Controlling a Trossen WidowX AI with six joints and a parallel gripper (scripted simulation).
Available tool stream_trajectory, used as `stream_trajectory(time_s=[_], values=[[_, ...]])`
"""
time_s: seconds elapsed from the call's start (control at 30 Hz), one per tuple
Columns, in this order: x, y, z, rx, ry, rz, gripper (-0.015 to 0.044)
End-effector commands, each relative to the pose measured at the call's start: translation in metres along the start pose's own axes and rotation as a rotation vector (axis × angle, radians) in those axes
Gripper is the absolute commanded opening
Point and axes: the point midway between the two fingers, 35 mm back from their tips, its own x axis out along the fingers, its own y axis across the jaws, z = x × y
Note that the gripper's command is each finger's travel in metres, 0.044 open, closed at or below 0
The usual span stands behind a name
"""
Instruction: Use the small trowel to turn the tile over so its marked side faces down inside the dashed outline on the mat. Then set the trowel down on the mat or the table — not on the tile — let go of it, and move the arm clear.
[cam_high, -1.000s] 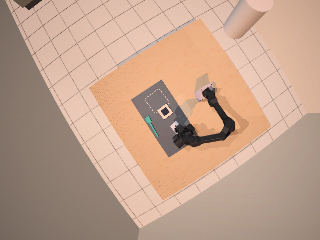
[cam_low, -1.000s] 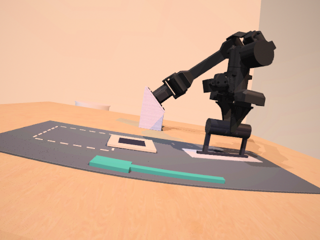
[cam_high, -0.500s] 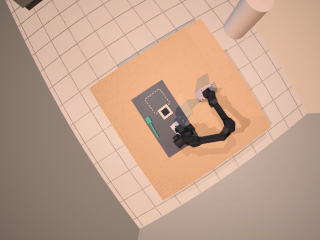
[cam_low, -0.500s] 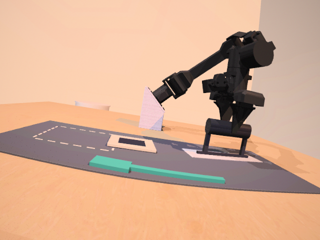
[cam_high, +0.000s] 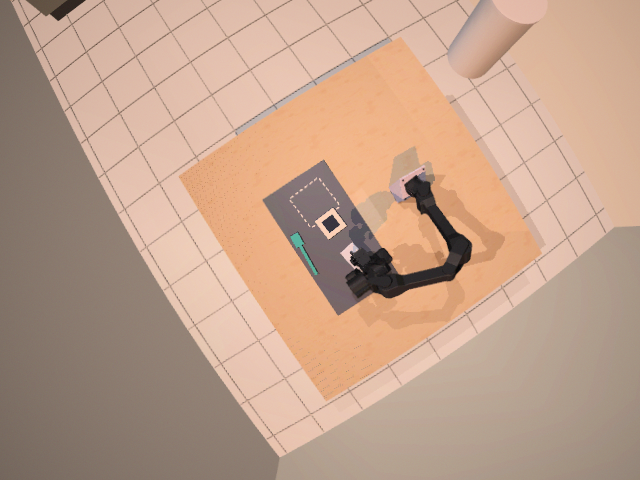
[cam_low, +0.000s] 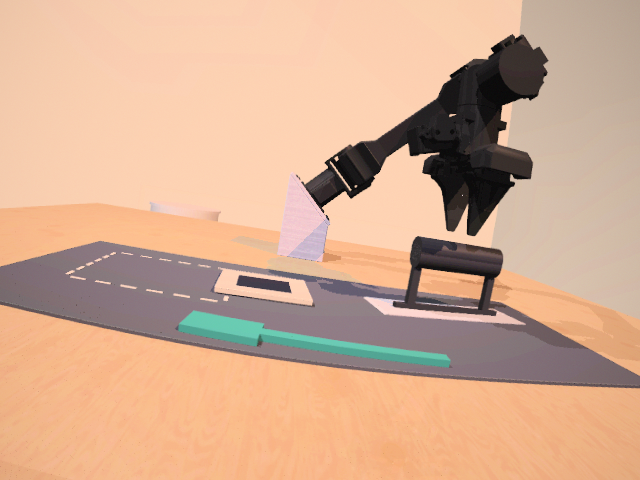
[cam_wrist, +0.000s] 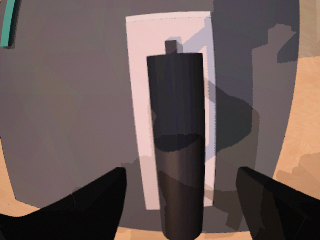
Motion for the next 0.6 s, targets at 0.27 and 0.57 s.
stream_trajectory(time_s=[0.27,0.57], values=[[-0.002,-0.001,-0.003,-0.017,0.006,-0.006,0.027],[0.012,0.0,-0.003,-0.039,0.006,-0.006,0.027]])
